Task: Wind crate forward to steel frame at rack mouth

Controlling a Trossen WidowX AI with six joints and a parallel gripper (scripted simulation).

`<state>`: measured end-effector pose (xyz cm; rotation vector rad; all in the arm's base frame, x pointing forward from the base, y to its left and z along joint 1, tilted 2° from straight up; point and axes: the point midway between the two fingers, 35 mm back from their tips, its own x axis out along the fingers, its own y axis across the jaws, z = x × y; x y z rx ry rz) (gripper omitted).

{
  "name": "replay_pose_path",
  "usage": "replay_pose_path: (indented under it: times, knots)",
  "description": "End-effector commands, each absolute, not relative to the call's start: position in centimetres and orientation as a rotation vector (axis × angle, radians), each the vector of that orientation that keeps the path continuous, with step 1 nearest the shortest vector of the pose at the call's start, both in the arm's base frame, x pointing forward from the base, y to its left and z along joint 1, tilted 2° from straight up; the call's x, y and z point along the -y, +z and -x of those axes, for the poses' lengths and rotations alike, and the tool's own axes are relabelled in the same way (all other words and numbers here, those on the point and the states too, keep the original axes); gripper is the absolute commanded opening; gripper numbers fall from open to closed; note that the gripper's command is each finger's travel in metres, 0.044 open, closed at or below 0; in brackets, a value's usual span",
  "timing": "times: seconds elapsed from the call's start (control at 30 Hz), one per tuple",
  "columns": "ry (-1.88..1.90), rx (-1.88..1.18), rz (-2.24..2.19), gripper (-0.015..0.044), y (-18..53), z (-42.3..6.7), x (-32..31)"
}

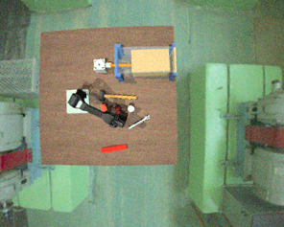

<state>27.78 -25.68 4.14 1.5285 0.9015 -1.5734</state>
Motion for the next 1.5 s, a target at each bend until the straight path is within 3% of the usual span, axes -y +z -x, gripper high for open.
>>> replay_pose_path:
  times: [0.0,0.37,0.53,0.8,1.07,1.47]
  knots:
    - [-1.573,-0.901,-1.529,0.0092,4.2,-27.8,25.7]
    - [-1.573,-0.901,-1.529,0.0000,4.2,-27.8,25.7]
    - [-1.577,-0.898,-1.523,0.0000,5.1,-27.9,25.8]
    - [-1.615,-0.865,-1.467,0.0000,15.9,-27.9,25.3]
    - [-1.562,-0.910,-1.424,0.0000,16.0,-28.4,24.6]
    - [-1.122,-1.198,-1.050,0.0000,16.6,-31.7,18.7]
